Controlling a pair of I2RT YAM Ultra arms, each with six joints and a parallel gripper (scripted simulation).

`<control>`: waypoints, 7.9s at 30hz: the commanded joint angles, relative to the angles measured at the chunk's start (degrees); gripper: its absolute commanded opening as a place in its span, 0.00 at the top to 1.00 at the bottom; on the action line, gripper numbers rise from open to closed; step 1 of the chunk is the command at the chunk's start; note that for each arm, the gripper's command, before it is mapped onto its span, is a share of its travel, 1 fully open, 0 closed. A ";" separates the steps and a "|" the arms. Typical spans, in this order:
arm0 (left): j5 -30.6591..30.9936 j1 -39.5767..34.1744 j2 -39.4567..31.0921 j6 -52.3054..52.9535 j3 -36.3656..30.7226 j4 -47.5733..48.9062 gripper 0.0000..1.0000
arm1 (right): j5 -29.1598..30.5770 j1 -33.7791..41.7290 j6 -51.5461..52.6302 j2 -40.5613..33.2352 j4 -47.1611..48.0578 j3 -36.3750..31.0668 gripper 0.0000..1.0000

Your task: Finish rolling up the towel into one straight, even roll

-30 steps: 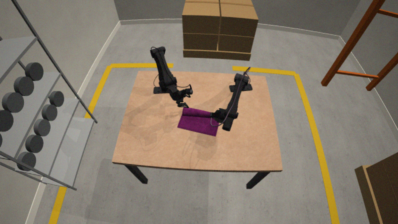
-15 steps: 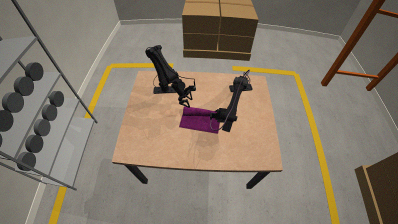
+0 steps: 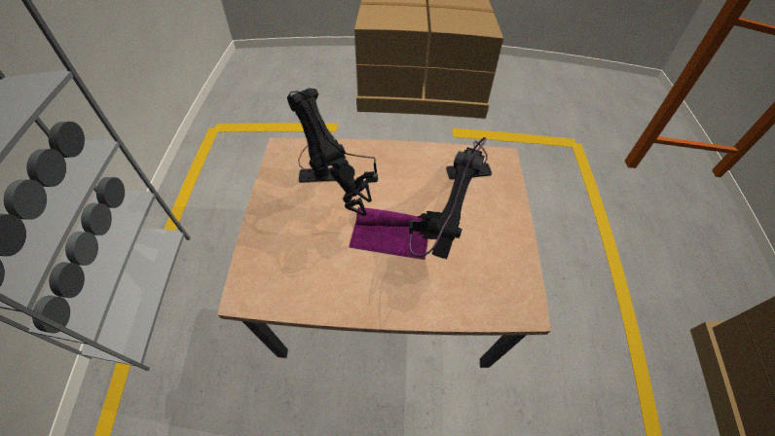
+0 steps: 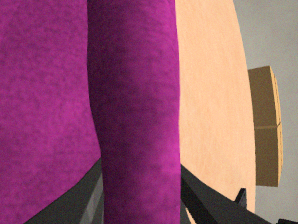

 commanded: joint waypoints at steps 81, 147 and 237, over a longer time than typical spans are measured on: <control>-0.34 5.34 -6.68 -1.22 2.38 -0.90 0.15 | -7.21 -3.07 0.23 14.43 10.27 -0.98 0.66; -7.88 -1.17 -46.42 -2.31 -53.22 67.46 0.02 | -37.49 -16.93 -11.70 54.07 -47.93 38.83 0.66; -4.59 -0.57 -31.03 -4.65 -39.89 54.24 0.64 | -33.18 -26.28 -24.70 54.70 -70.22 51.81 0.15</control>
